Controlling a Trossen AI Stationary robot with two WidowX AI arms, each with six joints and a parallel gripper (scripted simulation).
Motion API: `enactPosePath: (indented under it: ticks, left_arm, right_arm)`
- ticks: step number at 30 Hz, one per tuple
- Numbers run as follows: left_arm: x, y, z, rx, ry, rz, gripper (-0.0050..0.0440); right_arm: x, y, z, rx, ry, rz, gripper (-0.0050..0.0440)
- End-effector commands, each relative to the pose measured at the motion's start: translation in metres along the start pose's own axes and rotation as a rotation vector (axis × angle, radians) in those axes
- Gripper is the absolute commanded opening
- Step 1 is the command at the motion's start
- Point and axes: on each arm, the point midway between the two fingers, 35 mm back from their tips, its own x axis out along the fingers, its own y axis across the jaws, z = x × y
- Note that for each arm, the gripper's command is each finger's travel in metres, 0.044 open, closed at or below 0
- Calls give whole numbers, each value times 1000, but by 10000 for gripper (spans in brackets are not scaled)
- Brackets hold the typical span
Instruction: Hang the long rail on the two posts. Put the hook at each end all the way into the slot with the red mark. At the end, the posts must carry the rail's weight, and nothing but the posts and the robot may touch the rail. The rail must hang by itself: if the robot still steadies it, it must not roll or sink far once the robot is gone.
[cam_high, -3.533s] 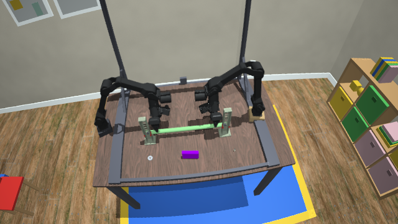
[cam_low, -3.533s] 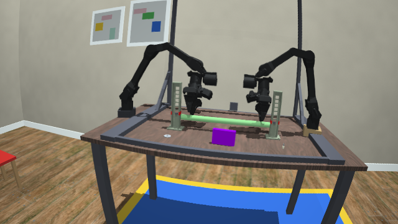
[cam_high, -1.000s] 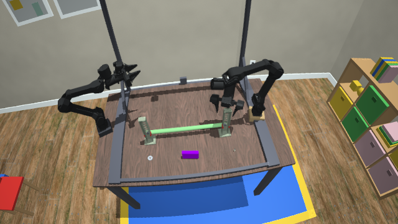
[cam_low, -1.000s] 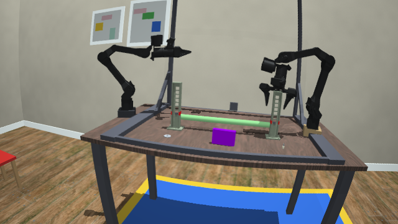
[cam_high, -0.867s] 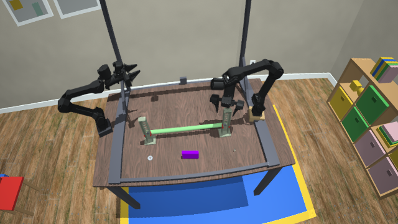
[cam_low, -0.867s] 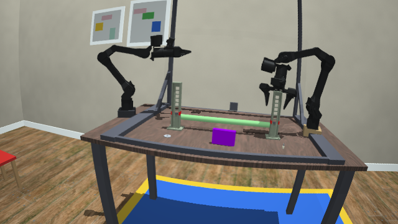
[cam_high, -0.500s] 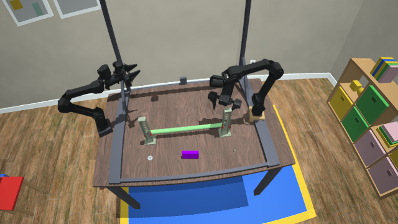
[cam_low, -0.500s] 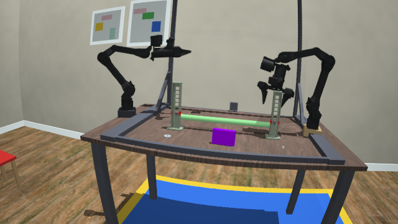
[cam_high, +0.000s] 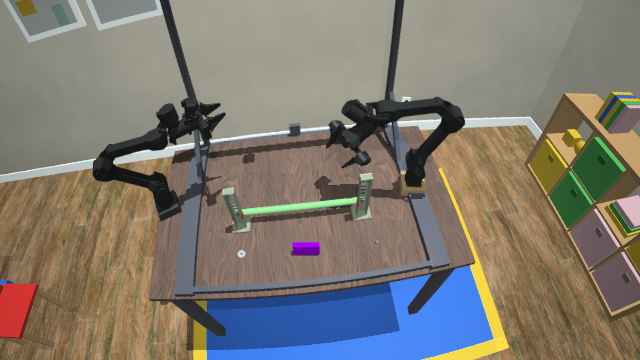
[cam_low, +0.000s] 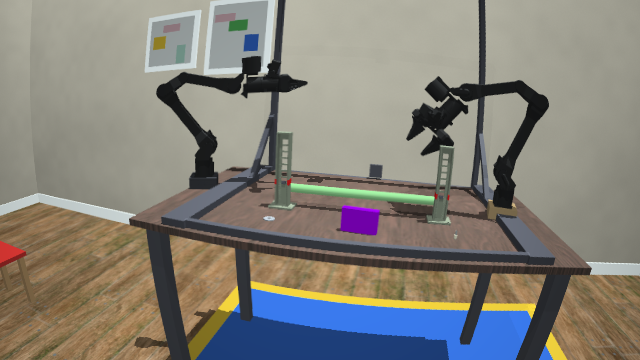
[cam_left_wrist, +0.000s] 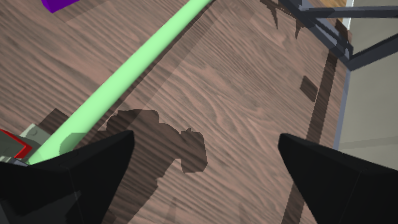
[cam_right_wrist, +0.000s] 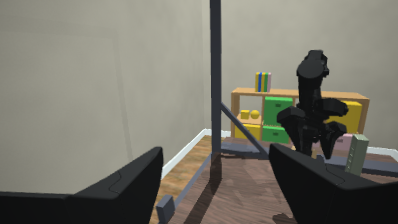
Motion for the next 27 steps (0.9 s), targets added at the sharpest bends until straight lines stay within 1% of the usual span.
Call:
enactPosePath:
  ticks: [1, 3, 5, 14, 16, 18, 22, 27]
  left_arm:
    - [-6, -13, 7, 78, -57, -108, 440]
    - [-13, -26, 18, 132, -132, -185, 440]
    - [-19, -33, 22, 194, -182, -236, 440]
    - [-56, -62, 42, 431, -441, -417, 440]
    - [-66, -67, 47, 477, -505, -449, 440]
    - [-66, -67, 47, 477, -505, -449, 440]
    - [-91, -79, 59, 550, -666, -514, 440]
    - [-108, -83, 63, 610, -765, -542, 440]
  right_arm:
    - [-1, 1, 7, -1, -19, 2, 315]
    - [-1, 1, 7, -1, -19, 2, 315]
    - [-1, 1, 7, -1, -19, 2, 315]
    - [-1, 1, 7, -1, -19, 2, 315]
    - [-1, 1, 7, -1, -19, 2, 315]
    - [-1, 1, 7, -1, -19, 2, 315]
    - [-1, 1, 7, -1, -19, 2, 315]
    - [-1, 1, 7, -1, -19, 2, 315]
